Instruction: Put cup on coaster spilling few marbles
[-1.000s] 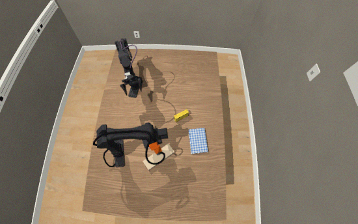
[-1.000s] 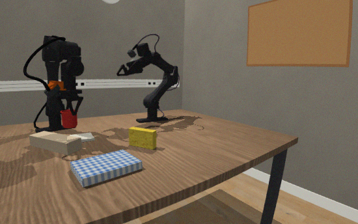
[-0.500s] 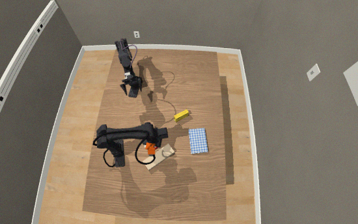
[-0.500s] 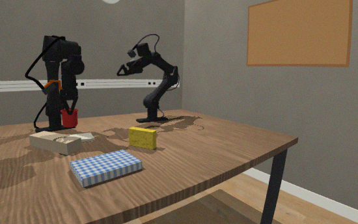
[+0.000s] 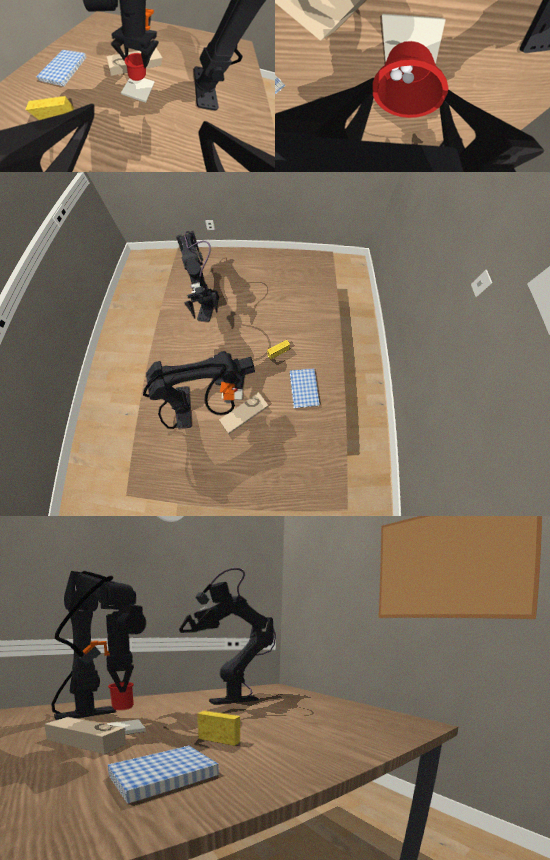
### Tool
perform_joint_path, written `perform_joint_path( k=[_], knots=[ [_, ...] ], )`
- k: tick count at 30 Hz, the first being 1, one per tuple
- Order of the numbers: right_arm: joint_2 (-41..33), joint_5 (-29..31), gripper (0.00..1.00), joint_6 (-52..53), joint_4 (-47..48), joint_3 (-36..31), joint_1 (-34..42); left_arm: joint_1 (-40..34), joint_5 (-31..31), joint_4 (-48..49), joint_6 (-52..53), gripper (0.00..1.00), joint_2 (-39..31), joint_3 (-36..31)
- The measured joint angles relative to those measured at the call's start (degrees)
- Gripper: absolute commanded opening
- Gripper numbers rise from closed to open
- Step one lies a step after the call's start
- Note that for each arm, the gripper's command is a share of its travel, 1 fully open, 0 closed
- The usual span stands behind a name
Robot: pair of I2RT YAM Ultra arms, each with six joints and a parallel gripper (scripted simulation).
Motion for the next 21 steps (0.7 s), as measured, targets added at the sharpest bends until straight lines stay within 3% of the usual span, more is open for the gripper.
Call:
perform_joint_path(
  k=[21],
  knots=[
    [-1.2, -1.1, 0.00, 2.3, 0.8, -3.1, 1.1, 0.0, 0.0, 0.0, 0.0, 1.00, 0.0, 0.0]
  ],
)
